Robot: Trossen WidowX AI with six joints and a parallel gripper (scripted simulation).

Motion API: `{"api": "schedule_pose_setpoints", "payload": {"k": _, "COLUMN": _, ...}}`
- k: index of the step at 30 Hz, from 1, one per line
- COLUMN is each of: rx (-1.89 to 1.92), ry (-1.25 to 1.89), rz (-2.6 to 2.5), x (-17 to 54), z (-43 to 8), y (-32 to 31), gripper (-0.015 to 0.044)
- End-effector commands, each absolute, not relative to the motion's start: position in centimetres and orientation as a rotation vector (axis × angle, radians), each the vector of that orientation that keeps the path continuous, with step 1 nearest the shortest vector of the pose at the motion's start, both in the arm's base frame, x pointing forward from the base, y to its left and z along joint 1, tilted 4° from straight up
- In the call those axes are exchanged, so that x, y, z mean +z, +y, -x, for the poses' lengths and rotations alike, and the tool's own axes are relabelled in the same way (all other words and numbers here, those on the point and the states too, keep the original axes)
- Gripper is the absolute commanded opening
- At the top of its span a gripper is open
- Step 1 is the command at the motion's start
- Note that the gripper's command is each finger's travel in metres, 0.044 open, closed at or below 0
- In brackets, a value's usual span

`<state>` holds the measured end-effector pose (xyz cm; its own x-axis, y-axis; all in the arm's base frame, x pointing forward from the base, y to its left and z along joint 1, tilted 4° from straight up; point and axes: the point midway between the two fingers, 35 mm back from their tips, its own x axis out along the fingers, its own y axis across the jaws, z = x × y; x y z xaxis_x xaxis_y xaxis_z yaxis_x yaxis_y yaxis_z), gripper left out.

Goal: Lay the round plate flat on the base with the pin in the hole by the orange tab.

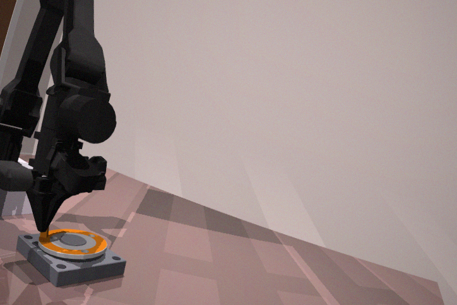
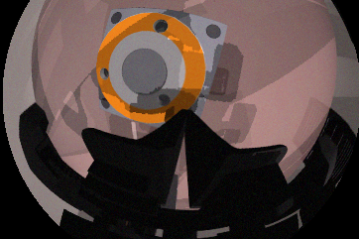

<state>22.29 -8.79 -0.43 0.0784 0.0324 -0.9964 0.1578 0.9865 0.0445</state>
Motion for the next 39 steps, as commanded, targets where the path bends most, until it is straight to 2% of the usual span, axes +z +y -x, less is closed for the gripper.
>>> {"api": "schedule_pose_setpoints", "payload": {"k": 1, "rx": -0.089, "ry": 1.511, "rz": -0.167, "x": -0.8, "z": -21.6, "y": -8.3, "gripper": 0.0000}}
{"api": "schedule_pose_setpoints", "payload": {"k": 39, "rx": -0.088, "ry": 1.511, "rz": -0.168, "x": -0.8, "z": -20.8, "y": -6.6, "gripper": 0.0000}}
